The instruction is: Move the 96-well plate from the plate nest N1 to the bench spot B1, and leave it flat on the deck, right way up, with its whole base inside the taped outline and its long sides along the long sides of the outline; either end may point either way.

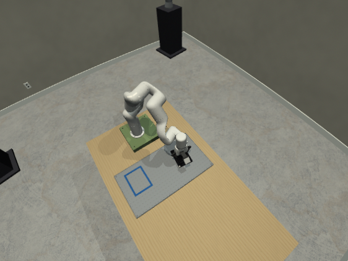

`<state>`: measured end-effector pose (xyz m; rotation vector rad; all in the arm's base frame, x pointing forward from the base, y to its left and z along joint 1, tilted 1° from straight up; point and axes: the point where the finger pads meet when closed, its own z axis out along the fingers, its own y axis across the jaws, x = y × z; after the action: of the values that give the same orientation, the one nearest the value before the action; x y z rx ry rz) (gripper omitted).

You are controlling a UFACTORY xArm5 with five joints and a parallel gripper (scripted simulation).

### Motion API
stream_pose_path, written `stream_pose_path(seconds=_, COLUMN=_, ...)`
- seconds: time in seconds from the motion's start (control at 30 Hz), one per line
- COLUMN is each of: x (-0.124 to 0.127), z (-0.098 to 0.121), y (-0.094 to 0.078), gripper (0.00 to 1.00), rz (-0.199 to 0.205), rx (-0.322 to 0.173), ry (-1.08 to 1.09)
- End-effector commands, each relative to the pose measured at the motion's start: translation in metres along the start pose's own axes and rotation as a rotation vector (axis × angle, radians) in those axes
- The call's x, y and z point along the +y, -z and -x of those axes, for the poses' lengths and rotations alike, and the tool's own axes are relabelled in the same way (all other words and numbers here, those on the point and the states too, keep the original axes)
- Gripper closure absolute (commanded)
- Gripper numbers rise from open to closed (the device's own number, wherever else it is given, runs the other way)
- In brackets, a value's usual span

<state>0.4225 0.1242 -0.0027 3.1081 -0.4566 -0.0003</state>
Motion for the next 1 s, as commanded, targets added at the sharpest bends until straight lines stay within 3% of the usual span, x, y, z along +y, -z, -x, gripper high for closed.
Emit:
stream_pose_path(seconds=0.0, x=-0.001, z=-0.001, y=0.003, gripper=1.00, rz=-0.002, rx=0.003, ry=0.000)
stream_pose_path(seconds=0.97, x=-0.001, z=-0.001, y=0.020, gripper=1.00, rz=-0.002, rx=0.003, ry=0.000)
